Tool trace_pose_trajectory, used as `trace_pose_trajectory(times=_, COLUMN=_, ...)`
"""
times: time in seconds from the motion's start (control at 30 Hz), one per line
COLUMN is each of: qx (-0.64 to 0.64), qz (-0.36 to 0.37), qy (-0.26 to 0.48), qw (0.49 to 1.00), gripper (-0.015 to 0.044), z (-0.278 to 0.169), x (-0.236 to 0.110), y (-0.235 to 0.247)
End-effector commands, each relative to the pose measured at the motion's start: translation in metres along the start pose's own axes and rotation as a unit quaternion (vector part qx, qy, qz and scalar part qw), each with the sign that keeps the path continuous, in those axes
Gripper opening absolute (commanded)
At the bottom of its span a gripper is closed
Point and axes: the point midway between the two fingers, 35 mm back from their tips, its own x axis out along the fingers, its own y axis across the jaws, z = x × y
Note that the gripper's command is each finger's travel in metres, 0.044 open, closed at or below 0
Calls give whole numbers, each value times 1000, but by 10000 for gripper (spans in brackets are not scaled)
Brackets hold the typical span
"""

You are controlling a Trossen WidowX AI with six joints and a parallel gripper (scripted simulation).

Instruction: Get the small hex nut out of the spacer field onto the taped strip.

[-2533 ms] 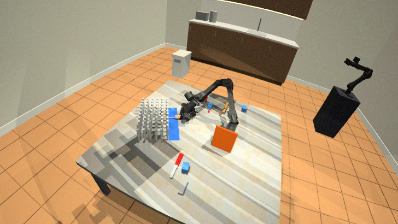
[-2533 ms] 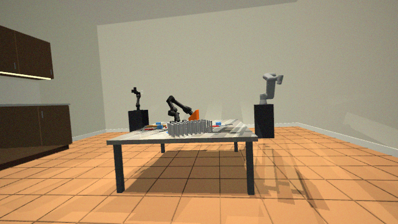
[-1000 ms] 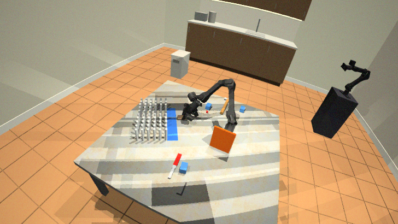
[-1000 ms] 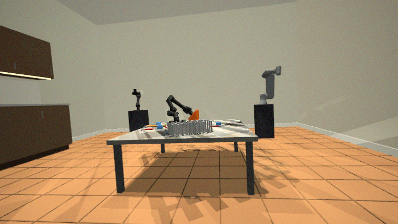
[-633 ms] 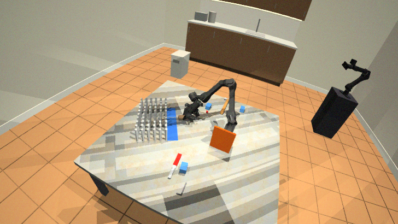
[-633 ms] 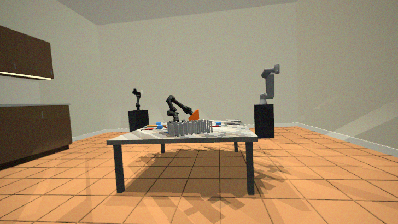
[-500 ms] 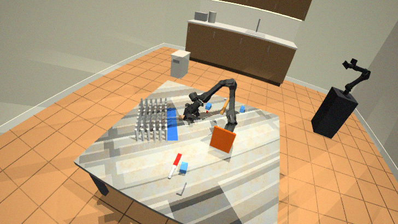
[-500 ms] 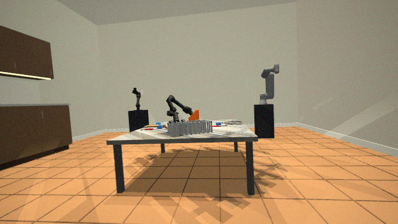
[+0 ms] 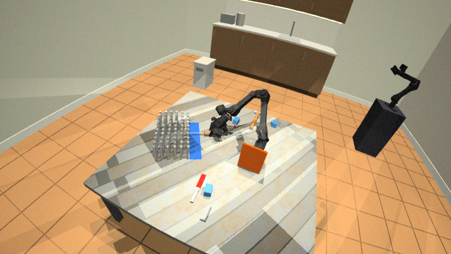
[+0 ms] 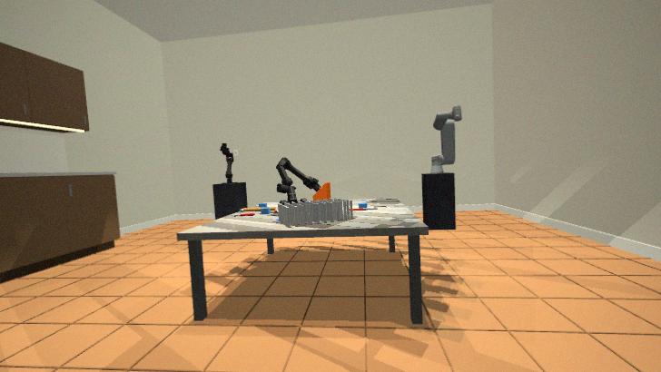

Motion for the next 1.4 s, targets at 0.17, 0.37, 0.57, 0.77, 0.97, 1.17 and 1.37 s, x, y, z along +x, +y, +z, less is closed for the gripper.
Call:
trace_pose_trajectory(times=0.17, qx=-3, qz=-4, qy=2, qw=1000, gripper=0, z=5, x=-4, y=-3)
trace_pose_trajectory(times=0.37, qx=-3, qz=-4, qy=2, qw=1000, gripper=0, z=9, x=-6, y=-3)
trace_pose_trajectory(times=0.57, qx=-3, qz=-4, qy=2, qw=1000, gripper=0, z=13, x=-9, y=-3)
trace_pose_trajectory(times=0.77, qx=-3, qz=-4, qy=2, qw=1000, gripper=0, z=16, x=-11, y=-3)
trace_pose_trajectory(times=0.97, qx=-3, qz=-4, qy=2, qw=1000, gripper=0, z=20, x=-14, y=-3)
trace_pose_trajectory(times=1.17, qx=-3, qz=-4, qy=2, qw=1000, gripper=0, z=24, x=-16, y=-3)
trace_pose_trajectory(times=1.37, qx=-3, qz=-4, qy=2, qw=1000, gripper=0, z=27, x=-19, y=-3)
